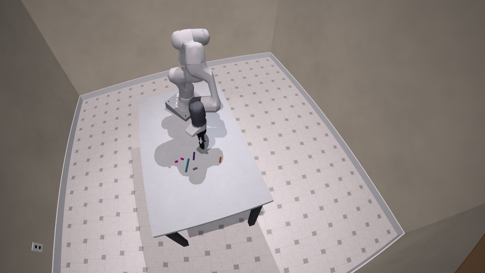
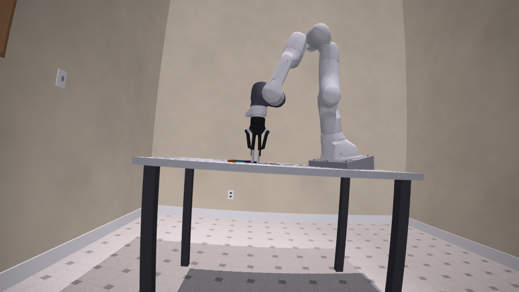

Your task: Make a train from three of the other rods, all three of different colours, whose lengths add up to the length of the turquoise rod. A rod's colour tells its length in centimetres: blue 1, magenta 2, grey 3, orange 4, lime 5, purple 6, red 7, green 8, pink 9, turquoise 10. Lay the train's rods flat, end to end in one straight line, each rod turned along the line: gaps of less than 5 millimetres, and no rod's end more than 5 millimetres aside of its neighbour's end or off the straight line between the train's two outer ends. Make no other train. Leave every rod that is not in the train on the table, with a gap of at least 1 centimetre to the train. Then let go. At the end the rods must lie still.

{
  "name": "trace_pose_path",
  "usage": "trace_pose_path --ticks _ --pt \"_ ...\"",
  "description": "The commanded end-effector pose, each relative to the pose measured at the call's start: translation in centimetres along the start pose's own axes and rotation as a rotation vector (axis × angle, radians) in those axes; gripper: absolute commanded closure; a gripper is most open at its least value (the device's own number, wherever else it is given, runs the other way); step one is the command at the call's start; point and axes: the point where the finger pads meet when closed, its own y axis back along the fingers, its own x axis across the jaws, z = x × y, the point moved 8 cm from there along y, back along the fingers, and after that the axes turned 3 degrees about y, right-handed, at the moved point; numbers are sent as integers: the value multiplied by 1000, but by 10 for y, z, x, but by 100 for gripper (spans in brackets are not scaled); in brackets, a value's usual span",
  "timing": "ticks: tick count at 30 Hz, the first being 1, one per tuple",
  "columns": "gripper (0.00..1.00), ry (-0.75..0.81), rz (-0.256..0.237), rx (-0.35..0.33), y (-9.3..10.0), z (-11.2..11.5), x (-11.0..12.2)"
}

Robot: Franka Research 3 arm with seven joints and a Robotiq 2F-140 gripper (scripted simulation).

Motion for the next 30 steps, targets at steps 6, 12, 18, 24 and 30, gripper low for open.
trace_pose_path --ticks 6,12,18,24,30 --pt "85 6 -1 -1 23 1 0" --pt "85 6 -1 -1 44 0 0" --pt "85 6 -1 -1 75 0 0" --pt "85 6 -1 -1 88 0 0" --pt "0 6 -1 -1 89 0 0"
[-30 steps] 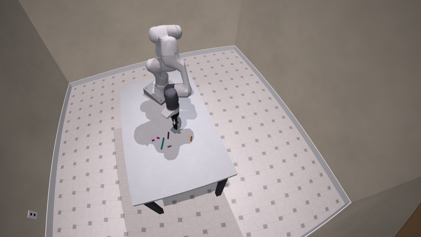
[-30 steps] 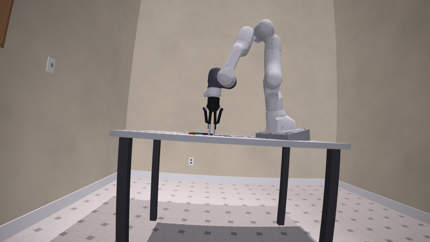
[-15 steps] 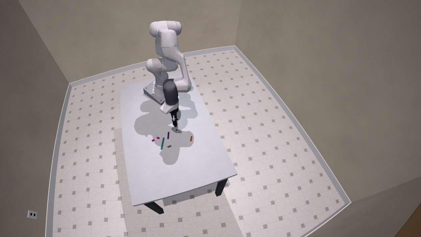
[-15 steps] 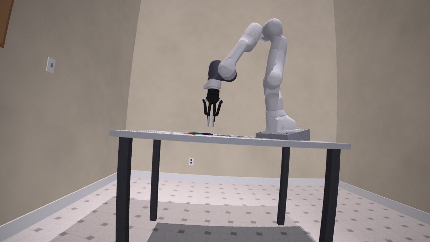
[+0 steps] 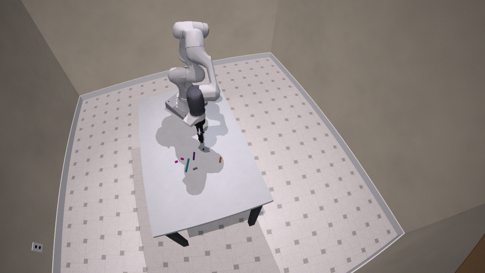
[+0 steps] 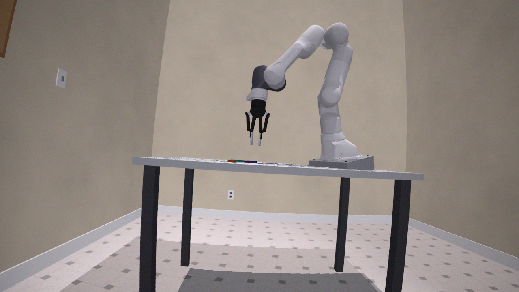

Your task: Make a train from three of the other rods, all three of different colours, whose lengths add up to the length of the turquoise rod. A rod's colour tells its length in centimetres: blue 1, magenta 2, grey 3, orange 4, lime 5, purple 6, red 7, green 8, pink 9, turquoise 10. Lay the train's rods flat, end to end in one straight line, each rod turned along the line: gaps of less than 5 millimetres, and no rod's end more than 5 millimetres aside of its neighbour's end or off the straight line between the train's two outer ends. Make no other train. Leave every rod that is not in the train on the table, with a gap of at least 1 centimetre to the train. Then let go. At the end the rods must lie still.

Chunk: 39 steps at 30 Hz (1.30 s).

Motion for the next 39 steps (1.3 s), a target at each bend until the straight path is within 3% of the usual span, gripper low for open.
trace_pose_path --ticks 1,21,26,39 --pt "0 -11 16 1 0 -1 3" --pt "0 -25 16 2 0 -1 3" --pt "0 -205 18 23 -3 -7 -6" --pt "0 -422 17 45 -7 -14 -17"
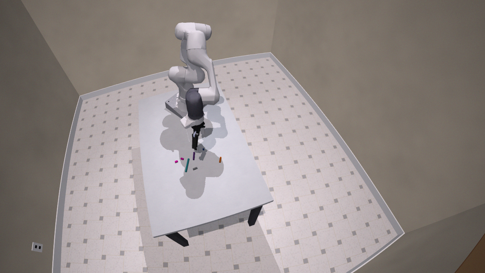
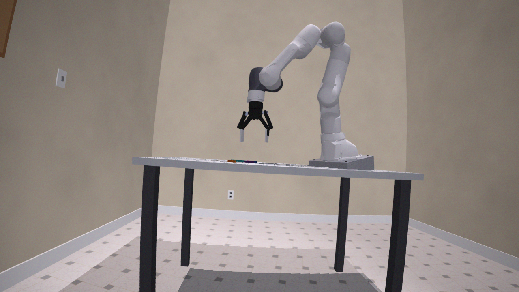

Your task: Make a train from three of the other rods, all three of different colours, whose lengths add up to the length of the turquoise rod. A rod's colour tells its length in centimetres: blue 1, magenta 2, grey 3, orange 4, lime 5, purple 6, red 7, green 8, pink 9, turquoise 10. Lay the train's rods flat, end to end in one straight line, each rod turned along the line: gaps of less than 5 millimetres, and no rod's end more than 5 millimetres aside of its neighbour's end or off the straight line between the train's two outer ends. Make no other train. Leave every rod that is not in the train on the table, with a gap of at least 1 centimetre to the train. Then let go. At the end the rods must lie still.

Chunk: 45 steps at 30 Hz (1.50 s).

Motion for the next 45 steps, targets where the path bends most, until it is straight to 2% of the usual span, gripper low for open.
trace_pose_path --ticks 1,45 --pt "0 -166 0 18 -1 1 -3" --pt "0 -865 -9 56 -14 -9 -40"
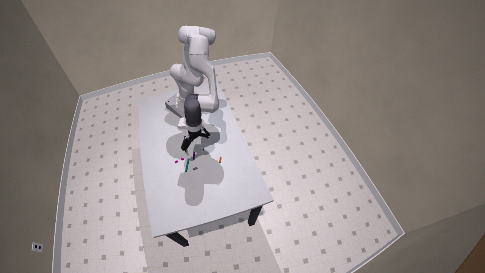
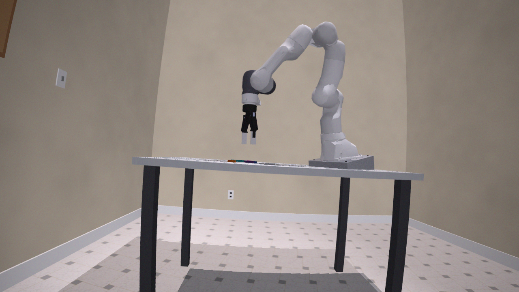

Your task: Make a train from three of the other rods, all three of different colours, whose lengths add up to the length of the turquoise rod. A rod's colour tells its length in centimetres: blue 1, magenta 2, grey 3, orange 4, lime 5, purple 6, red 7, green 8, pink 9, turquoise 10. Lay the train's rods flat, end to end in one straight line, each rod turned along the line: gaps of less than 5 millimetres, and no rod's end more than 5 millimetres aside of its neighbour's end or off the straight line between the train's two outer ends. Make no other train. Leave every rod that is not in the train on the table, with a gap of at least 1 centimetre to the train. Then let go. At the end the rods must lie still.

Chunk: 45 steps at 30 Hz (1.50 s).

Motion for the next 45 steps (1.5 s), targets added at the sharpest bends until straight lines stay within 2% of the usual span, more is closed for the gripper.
trace_pose_path --ticks 1,45 --pt "0 -167 -5 18 -1 3 -2" --pt "0 -861 3 21 -10 23 -33"
